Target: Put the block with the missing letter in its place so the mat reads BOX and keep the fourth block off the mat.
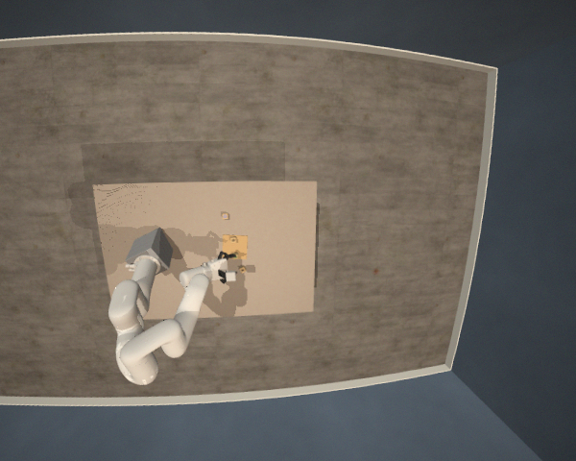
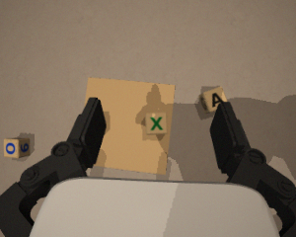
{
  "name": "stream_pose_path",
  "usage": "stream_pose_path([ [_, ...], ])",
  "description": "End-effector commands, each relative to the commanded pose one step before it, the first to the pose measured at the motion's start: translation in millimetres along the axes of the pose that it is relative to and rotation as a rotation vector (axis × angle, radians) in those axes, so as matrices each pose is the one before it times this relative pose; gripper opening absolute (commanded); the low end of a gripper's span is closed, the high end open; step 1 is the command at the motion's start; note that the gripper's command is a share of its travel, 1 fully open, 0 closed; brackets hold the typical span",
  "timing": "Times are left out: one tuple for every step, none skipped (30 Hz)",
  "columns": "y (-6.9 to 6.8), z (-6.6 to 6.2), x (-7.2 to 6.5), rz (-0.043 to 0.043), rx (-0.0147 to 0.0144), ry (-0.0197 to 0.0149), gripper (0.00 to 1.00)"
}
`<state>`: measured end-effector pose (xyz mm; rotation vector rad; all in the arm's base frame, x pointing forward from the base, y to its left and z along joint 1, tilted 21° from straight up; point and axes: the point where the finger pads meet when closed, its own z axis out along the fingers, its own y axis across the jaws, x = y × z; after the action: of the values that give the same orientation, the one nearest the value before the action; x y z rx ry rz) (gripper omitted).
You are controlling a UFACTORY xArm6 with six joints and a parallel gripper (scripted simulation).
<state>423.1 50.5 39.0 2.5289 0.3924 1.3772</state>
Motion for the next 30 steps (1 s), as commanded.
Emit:
stream_pose_path([
  [0.00, 0.15, 1.17, 0.00040, -0.00008, 0.00222, 1.00],
  [0.00, 0.00, 0.00, 0.00000, 0.00000, 0.00000, 1.00],
  [0.00, 0.00, 0.00, 0.00000, 0.00000, 0.00000, 1.00],
  [0.00, 0.00, 0.00, 0.00000, 0.00000, 0.00000, 1.00],
  [0.00, 0.00, 0.00, 0.00000, 0.00000, 0.00000, 1.00],
  [0.00, 0.00, 0.00, 0.00000, 0.00000, 0.00000, 1.00],
  [0.00, 0.00, 0.00, 0.00000, 0.00000, 0.00000, 1.00],
  [0.00, 0.00, 0.00, 0.00000, 0.00000, 0.00000, 1.00],
  [0.00, 0.00, 0.00, 0.00000, 0.00000, 0.00000, 1.00],
  [0.00, 0.00, 0.00, 0.00000, 0.00000, 0.00000, 1.00],
  [0.00, 0.00, 0.00, 0.00000, 0.00000, 0.00000, 1.00],
  [0.00, 0.00, 0.00, 0.00000, 0.00000, 0.00000, 1.00],
  [0.00, 0.00, 0.00, 0.00000, 0.00000, 0.00000, 1.00],
  [0.00, 0.00, 0.00, 0.00000, 0.00000, 0.00000, 1.00],
  [0.73, 0.43, 0.38, 0.00033, 0.00029, 0.00016, 1.00],
  [4.22, 2.37, 2.10, 0.00168, 0.00149, 0.00084, 1.00],
  [9.26, 4.66, 4.05, 0.00256, 0.00228, 0.00138, 1.00],
  [14.23, 6.00, 5.04, 0.00158, 0.00143, 0.00103, 1.00],
  [17.41, 5.87, 4.63, -0.00085, -0.00085, -0.00031, 1.00],
  [0.00, 0.00, 0.00, 0.00000, 0.00000, 0.00000, 1.00],
  [17.19, 4.55, 3.24, -0.00298, -0.00298, -0.00181, 1.00],
  [0.00, 0.00, 0.00, 0.00000, 0.00000, 0.00000, 1.00],
  [13.09, 2.80, 1.71, -0.00335, -0.00343, -0.00230, 1.00],
  [0.00, 0.00, 0.00, 0.00000, 0.00000, 0.00000, 1.00],
  [0.00, 0.00, 0.00, 0.00000, 0.00000, 0.00000, 1.00],
  [0.00, 0.00, 0.00, 0.00000, 0.00000, 0.00000, 1.00],
  [6.60, 1.22, 0.63, -0.00197, -0.00206, -0.00144, 1.00],
  [1.19, 0.21, 0.10, -0.00037, -0.00039, -0.00028, 1.00],
  [0.00, 0.00, 0.00, 0.00000, 0.00000, 0.00000, 1.00],
  [0.00, 0.00, 0.00, 0.00000, 0.00000, 0.00000, 1.00],
])
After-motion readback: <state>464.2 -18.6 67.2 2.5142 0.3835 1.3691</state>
